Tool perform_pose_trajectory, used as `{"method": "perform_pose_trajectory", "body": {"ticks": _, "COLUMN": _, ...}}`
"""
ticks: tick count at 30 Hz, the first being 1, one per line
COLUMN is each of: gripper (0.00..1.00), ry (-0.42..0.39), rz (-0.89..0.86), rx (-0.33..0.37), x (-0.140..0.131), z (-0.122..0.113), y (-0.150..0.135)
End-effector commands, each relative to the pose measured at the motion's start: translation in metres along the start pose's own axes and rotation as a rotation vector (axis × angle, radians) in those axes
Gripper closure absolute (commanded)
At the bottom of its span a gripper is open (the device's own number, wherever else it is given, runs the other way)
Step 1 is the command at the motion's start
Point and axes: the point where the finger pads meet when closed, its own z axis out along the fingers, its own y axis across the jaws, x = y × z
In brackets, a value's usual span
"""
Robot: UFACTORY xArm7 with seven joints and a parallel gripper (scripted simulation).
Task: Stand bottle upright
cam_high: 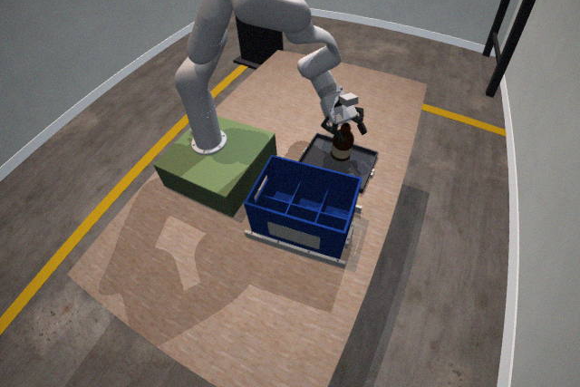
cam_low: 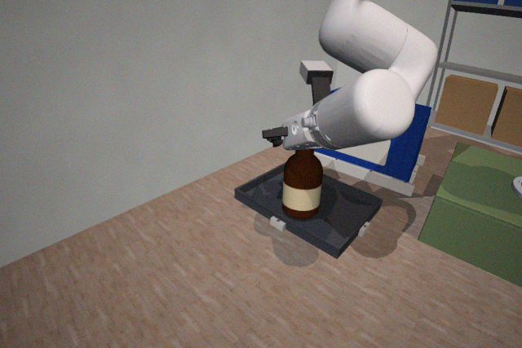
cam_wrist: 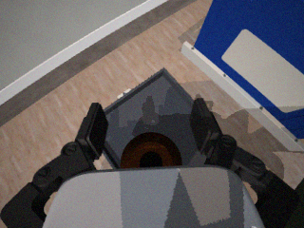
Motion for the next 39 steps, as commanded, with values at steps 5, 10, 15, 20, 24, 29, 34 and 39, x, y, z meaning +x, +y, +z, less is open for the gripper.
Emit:
{"method": "perform_pose_trajectory", "body": {"ticks": 5, "gripper": 0.0, "ry": 0.001, "rz": 0.003, "rx": 0.002, "x": 0.005, "z": -0.003, "y": -0.001}}
{"method": "perform_pose_trajectory", "body": {"ticks": 10, "gripper": 0.0, "ry": 0.001, "rz": 0.003, "rx": 0.002, "x": 0.01, "z": -0.006, "y": -0.001}}
{"method": "perform_pose_trajectory", "body": {"ticks": 15, "gripper": 0.0, "ry": 0.001, "rz": 0.003, "rx": 0.002, "x": 0.018, "z": -0.01, "y": -0.001}}
{"method": "perform_pose_trajectory", "body": {"ticks": 20, "gripper": 0.0, "ry": 0.001, "rz": 0.003, "rx": 0.002, "x": 0.023, "z": -0.013, "y": -0.001}}
{"method": "perform_pose_trajectory", "body": {"ticks": 24, "gripper": 0.0, "ry": 0.001, "rz": 0.003, "rx": 0.002, "x": 0.031, "z": -0.017, "y": -0.001}}
{"method": "perform_pose_trajectory", "body": {"ticks": 29, "gripper": 0.0, "ry": 0.001, "rz": 0.003, "rx": 0.002, "x": 0.041, "z": -0.023, "y": -0.001}}
{"method": "perform_pose_trajectory", "body": {"ticks": 34, "gripper": 0.0, "ry": 0.001, "rz": 0.003, "rx": 0.002, "x": 0.052, "z": -0.03, "y": -0.001}}
{"method": "perform_pose_trajectory", "body": {"ticks": 39, "gripper": 0.0, "ry": 0.001, "rz": 0.003, "rx": 0.002, "x": 0.058, "z": -0.033, "y": -0.001}}
